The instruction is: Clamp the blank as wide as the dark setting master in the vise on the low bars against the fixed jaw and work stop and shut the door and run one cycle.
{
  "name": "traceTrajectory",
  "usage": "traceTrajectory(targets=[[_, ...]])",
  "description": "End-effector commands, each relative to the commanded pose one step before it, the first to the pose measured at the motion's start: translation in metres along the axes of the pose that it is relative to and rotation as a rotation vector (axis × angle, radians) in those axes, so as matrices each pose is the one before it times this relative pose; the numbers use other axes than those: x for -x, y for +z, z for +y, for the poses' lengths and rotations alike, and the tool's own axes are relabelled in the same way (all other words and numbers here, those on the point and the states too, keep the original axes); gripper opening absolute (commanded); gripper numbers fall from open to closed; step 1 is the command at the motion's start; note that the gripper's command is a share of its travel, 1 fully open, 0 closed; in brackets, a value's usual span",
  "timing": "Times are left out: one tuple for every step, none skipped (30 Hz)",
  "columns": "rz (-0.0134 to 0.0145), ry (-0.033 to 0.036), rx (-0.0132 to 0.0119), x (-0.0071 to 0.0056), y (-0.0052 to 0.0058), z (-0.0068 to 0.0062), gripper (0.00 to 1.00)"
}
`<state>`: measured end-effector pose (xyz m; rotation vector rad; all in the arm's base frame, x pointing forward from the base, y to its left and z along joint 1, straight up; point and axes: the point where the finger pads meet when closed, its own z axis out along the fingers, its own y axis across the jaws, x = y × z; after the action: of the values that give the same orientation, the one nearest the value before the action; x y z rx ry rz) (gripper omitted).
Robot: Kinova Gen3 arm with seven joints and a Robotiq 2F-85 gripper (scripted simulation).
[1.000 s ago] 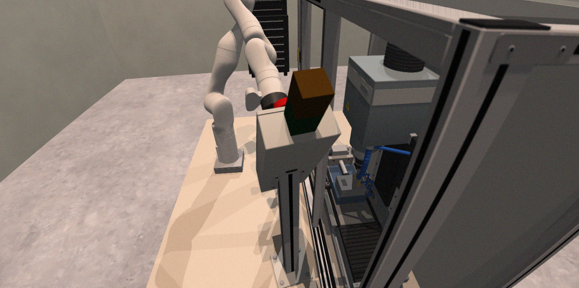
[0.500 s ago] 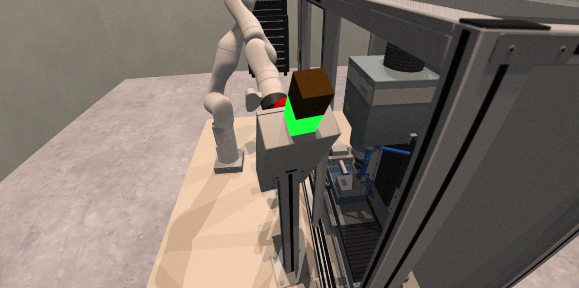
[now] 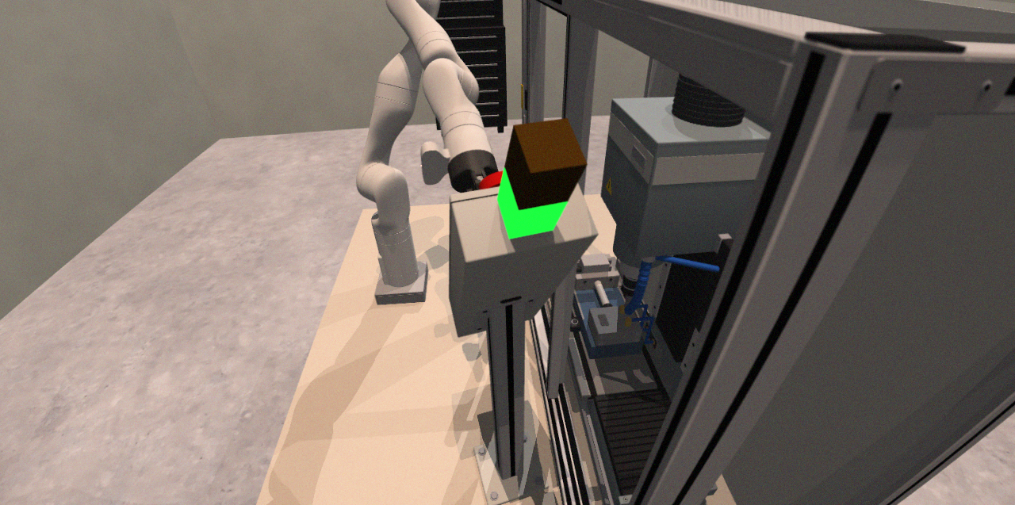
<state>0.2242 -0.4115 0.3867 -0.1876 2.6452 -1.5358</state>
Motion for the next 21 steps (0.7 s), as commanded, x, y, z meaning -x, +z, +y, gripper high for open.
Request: traceTrajectory(targets=[[-0.02127,-0.01604,0.00794,0.01186,-0.00944,0.00584,0.1],[0.0,0.0,0.0,0.0,0.0,0.0,0.1],[0.0,0.0,0.0,0.0,0.0,0.0,0.1],[0.0,0.0,0.0,0.0,0.0,0.0,0.1],[0.0,0.0,0.0,0.0,0.0,0.0,0.1],[0.0,0.0,0.0,0.0,0.0,0.0,0.1],[0.0,0.0,0.0,0.0,0.0,0.0,0.1],[0.0,0.0,0.0,0.0,0.0,0.0,0.1],[-0.00246,0.00247,-0.00554,-0.00002,-0.00419,-0.00361,0.1],[0.00058,-0.00066,0.00138,0.0001,-0.006,0.00008,0.1],[0.00058,-0.00066,0.00138,0.0001,-0.006,0.00008,0.1],[0.00058,-0.00066,0.00138,0.00009,-0.006,0.00009,0.1],[0.00058,-0.00066,0.00138,0.00009,-0.006,0.0001,0.1],[0.0,0.0,0.0,0.0,0.0,0.0,0.1],[0.0,0.0,0.0,0.0,0.0,0.0,0.1],[0.0,0.0,0.0,0.0,0.0,0.0,0.1],[0.0,0.0,0.0,0.0,0.0,0.0,0.1],[0.0,0.0,0.0,0.0,0.0,0.0,0.1],[0.0,0.0,0.0,0.0,0.0,0.0,0.1],[0.0,0.0,0.0,0.0,0.0,0.0,0.1],[0.0,0.0,0.0,0.0,0.0,0.0,0.1]])
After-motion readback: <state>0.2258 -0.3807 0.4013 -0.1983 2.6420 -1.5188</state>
